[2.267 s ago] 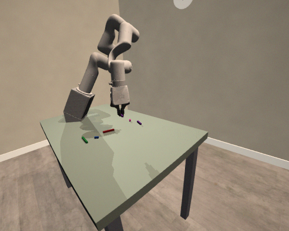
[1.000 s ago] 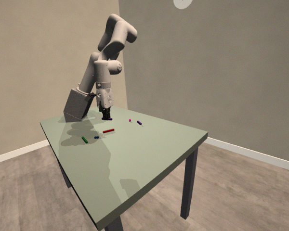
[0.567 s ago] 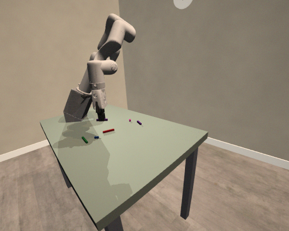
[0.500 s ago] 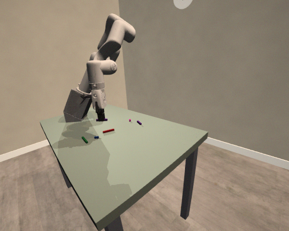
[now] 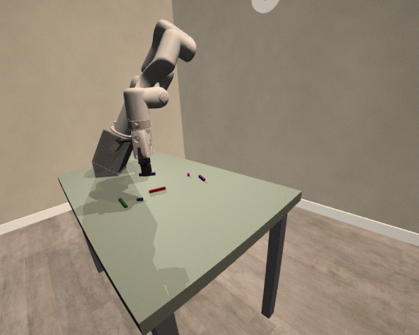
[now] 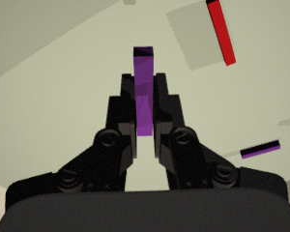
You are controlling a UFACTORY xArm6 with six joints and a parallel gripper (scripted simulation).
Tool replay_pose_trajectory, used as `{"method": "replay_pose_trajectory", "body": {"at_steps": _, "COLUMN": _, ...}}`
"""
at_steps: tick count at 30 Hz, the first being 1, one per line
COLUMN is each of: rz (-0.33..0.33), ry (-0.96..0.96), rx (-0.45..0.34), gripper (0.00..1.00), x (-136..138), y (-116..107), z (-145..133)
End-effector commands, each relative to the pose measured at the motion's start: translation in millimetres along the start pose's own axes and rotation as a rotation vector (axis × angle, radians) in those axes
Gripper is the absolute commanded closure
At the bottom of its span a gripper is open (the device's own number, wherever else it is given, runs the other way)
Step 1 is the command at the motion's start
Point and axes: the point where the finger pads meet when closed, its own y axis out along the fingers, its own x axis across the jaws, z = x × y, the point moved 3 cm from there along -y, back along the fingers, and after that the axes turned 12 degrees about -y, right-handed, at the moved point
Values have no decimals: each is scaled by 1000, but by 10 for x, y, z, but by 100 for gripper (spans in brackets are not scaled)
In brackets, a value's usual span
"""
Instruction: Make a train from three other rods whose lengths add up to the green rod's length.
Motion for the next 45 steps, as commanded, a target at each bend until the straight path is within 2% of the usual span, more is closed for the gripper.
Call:
{"method": "replay_pose_trajectory", "body": {"at_steps": 1, "rz": 3, "ry": -1, "rx": -1, "gripper": 96, "x": -11, "y": 18, "z": -1}}
{"method": "replay_pose_trajectory", "body": {"at_steps": 6, "rz": 3, "ry": -1, "rx": -1, "gripper": 96, "x": -11, "y": 134, "z": 0}}
{"method": "replay_pose_trajectory", "body": {"at_steps": 13, "rz": 3, "ry": -1, "rx": -1, "gripper": 96, "x": -13, "y": 420, "z": 4}}
{"method": "replay_pose_trajectory", "body": {"at_steps": 15, "rz": 3, "ry": -1, "rx": -1, "gripper": 96, "x": -13, "y": 420, "z": 4}}
{"method": "replay_pose_trajectory", "body": {"at_steps": 26, "rz": 3, "ry": -1, "rx": -1, "gripper": 96, "x": -15, "y": 831, "z": 10}}
{"method": "replay_pose_trajectory", "body": {"at_steps": 45, "rz": 3, "ry": -1, "rx": -1, "gripper": 96, "x": -15, "y": 882, "z": 11}}
